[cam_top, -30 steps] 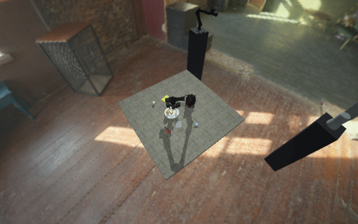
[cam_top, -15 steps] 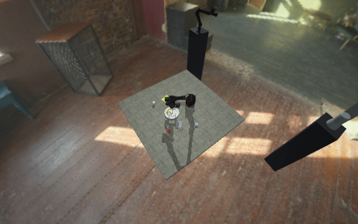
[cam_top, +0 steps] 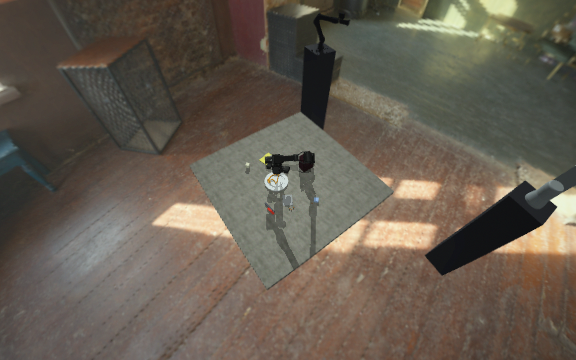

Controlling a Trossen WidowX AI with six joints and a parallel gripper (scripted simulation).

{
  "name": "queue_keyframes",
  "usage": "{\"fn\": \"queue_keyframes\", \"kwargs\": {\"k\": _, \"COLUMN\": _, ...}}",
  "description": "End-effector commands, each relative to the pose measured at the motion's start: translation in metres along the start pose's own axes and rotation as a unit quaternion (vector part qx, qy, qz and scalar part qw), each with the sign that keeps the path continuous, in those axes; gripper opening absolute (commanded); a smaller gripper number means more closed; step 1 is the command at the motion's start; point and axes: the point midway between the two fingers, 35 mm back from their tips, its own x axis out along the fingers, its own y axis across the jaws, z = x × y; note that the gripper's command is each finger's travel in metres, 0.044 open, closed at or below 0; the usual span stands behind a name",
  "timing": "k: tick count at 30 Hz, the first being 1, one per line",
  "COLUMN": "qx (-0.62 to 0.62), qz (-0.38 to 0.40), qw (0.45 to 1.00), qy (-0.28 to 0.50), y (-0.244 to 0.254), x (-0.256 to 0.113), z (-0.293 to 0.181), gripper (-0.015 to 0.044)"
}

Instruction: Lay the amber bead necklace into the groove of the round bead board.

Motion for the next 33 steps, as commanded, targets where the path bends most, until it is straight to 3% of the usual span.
{"fn": "queue_keyframes", "kwargs": {"k": 1, "qx": 0.000, "qz": -0.001, "qw": 1.000, "qy": -0.001, "y": -0.001, "x": 0.002, "z": 0.000, "gripper": 0.0120}}
{"fn": "queue_keyframes", "kwargs": {"k": 22, "qx": 0.004, "qz": 0.003, "qw": 1.000, "qy": -0.001, "y": 0.001, "x": 0.031, "z": -0.001, "gripper": 0.0120}}
{"fn": "queue_keyframes", "kwargs": {"k": 27, "qx": 0.000, "qz": 0.001, "qw": 1.000, "qy": 0.001, "y": 0.001, "x": 0.028, "z": 0.000, "gripper": 0.0000}}
{"fn": "queue_keyframes", "kwargs": {"k": 33, "qx": 0.000, "qz": 0.001, "qw": 1.000, "qy": 0.001, "y": 0.001, "x": 0.028, "z": 0.000, "gripper": 0.0000}}
